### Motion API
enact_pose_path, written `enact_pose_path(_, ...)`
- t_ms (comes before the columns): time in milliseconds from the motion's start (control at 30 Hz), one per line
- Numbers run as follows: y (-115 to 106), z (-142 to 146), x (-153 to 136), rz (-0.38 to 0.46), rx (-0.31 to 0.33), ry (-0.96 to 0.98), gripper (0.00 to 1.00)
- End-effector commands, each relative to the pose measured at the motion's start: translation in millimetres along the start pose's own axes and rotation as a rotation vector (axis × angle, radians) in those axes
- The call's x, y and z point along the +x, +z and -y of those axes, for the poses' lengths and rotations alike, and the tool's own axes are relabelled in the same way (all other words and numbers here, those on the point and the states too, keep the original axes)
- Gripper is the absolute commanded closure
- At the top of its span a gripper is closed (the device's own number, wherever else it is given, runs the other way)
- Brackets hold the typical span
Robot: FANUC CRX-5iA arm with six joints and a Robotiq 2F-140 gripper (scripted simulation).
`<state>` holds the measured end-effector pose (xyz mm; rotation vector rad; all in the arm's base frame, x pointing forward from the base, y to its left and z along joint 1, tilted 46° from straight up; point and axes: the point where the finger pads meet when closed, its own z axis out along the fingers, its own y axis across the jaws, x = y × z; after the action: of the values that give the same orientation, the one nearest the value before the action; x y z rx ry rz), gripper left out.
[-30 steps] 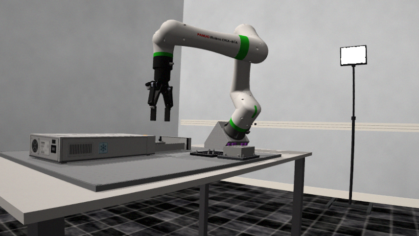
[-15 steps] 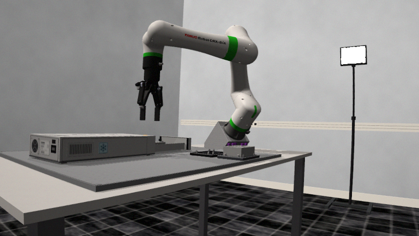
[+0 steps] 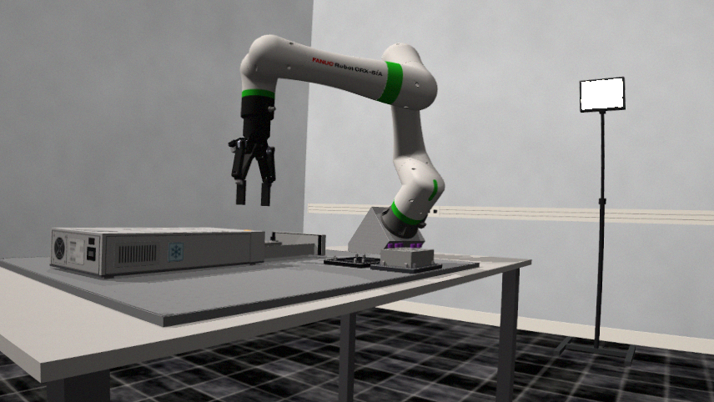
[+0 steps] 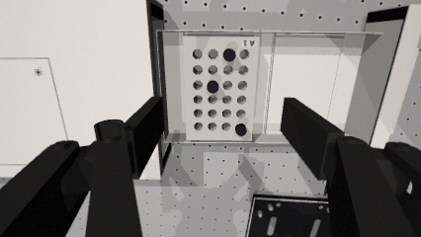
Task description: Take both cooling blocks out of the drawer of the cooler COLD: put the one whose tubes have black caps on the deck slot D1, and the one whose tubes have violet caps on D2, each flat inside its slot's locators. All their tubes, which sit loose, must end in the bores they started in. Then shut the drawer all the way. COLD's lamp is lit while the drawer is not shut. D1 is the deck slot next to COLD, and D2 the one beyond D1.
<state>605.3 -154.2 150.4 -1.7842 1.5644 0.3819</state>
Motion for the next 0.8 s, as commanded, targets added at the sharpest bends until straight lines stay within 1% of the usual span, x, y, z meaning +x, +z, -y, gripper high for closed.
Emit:
enact_pose_path(0,-1.2,0.0,-0.5,-0.001,0.001,0.000,0.34)
enact_pose_path(767,-1.1,-1.3,-4.0,-0.001,0.001,0.000,0.34)
